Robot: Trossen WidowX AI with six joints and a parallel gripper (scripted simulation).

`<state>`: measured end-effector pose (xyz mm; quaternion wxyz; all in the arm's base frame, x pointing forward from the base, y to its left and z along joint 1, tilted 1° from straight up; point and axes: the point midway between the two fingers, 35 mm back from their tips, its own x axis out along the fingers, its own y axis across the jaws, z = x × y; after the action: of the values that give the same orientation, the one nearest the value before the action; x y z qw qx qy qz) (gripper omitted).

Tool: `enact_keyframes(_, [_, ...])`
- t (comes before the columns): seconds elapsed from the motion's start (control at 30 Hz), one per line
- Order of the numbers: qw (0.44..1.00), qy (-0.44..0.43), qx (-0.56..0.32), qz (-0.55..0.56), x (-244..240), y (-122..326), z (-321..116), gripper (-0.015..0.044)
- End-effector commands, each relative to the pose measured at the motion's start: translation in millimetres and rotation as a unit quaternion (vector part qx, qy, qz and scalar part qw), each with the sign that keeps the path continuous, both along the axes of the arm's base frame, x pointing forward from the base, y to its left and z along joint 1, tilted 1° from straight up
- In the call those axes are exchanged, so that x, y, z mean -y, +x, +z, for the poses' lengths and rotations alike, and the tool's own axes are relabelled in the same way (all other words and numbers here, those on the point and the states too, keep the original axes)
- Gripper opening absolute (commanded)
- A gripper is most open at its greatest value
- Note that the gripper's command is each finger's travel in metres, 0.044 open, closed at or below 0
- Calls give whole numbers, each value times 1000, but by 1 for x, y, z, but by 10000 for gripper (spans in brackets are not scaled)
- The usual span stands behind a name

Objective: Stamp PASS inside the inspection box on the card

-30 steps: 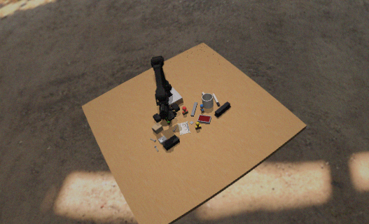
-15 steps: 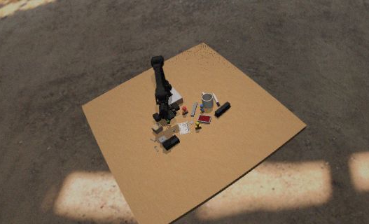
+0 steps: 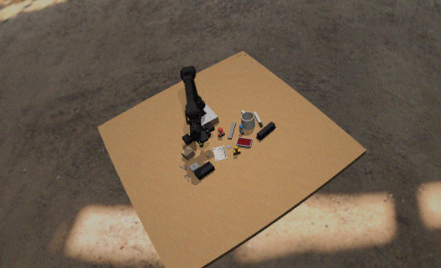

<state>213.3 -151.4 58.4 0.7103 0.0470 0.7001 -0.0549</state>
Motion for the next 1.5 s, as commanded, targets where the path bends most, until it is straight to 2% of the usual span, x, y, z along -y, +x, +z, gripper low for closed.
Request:
enact_keyframes(0.0, [1000,-3,-1,-2,0,0,3,0])
enact_keyframes(0.97, [1000,-4,-2,-2,-1,-1,16,0])
enact_keyframes(1.47, [1000,-2,1,-2,-46,62,23,0])
